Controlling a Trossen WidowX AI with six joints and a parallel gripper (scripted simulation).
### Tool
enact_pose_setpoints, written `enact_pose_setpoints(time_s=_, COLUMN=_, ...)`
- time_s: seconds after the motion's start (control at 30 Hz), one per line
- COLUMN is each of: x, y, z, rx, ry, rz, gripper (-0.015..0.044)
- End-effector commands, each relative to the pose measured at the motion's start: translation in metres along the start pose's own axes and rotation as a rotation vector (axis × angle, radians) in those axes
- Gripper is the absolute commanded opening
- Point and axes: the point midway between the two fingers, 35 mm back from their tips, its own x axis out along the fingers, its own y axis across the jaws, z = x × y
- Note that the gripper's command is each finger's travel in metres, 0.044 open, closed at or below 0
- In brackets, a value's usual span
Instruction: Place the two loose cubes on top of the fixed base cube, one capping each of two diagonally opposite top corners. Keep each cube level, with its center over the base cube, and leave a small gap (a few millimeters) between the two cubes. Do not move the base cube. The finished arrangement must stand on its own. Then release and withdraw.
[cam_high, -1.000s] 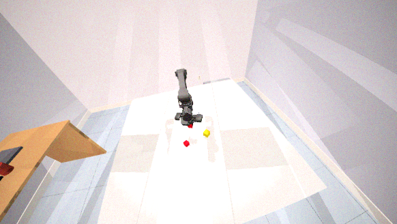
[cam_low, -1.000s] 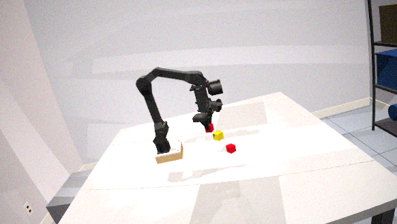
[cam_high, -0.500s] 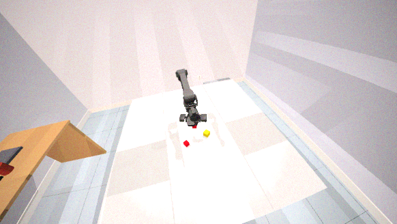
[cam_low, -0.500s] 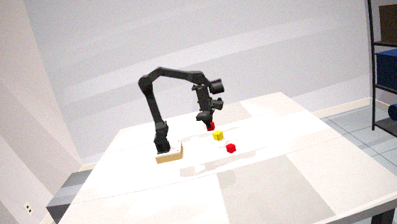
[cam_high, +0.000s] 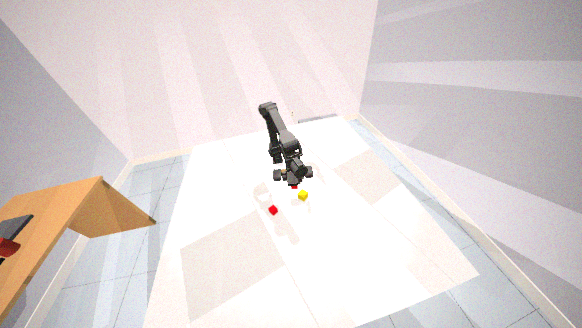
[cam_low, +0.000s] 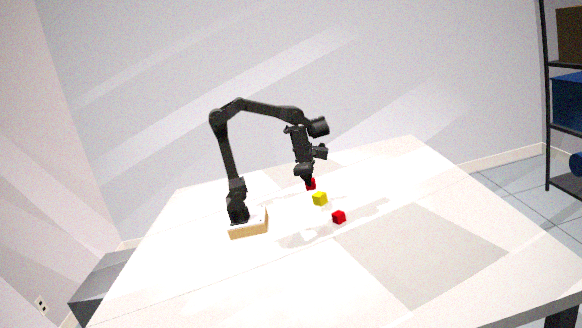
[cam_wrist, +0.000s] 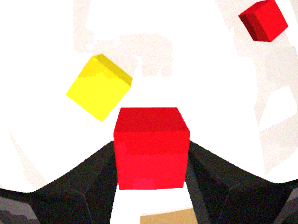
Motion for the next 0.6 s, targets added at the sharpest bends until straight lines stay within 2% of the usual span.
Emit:
enact_pose_setpoints(time_s=0.0, x=0.004, y=0.01, z=-0.001, rx=-0.026, ry=0.0, rz=0.0, gripper=0.0105)
enact_pose_setpoints(time_s=0.3, x=0.013, y=0.037, z=-0.007, rx=-0.112, ry=0.0, rz=0.003, gripper=0.0105)
enact_pose_setpoints(time_s=0.57, x=0.014, y=0.039, z=-0.008, rx=-0.119, ry=0.0, rz=0.003, gripper=0.0105)
